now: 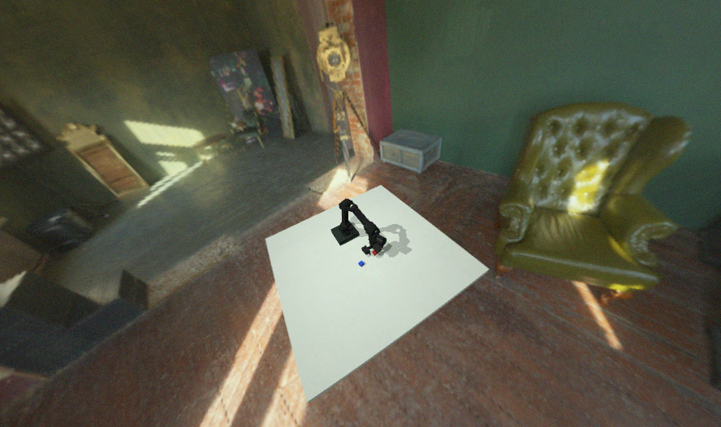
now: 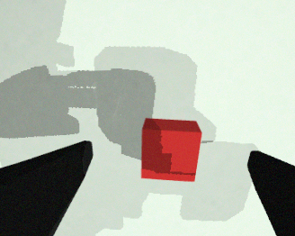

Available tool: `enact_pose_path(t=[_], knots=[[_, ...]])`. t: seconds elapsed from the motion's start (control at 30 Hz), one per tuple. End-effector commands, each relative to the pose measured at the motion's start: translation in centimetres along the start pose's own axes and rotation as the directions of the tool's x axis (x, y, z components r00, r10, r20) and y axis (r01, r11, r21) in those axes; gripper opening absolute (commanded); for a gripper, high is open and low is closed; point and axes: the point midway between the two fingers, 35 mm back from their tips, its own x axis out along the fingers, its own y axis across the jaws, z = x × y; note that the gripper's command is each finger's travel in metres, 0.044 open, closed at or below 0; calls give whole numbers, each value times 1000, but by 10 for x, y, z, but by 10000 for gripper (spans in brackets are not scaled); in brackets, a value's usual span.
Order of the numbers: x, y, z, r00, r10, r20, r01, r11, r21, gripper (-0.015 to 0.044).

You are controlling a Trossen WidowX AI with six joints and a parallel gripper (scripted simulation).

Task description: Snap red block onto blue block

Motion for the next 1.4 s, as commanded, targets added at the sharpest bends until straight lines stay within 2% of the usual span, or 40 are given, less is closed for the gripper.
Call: enact_pose_path(t=[0.0, 0.17, 0.57, 0.83, 0.93, 1.37], knots=[[8, 0, -2, 1000, 4, -5, -4, 1000, 4, 440], [13, 0, -2, 1000, 4, -5, -4, 1000, 4, 440], [13, 0, -2, 1000, 4, -5, -4, 1000, 4, 125], [13, 0, -2, 1000, 4, -5, -4, 1000, 4, 72], [13, 0, -1, 1000, 1, 5, -1, 1000, 12, 0], [-34, 5, 7, 1000, -1, 19, 1, 1000, 21, 0]])
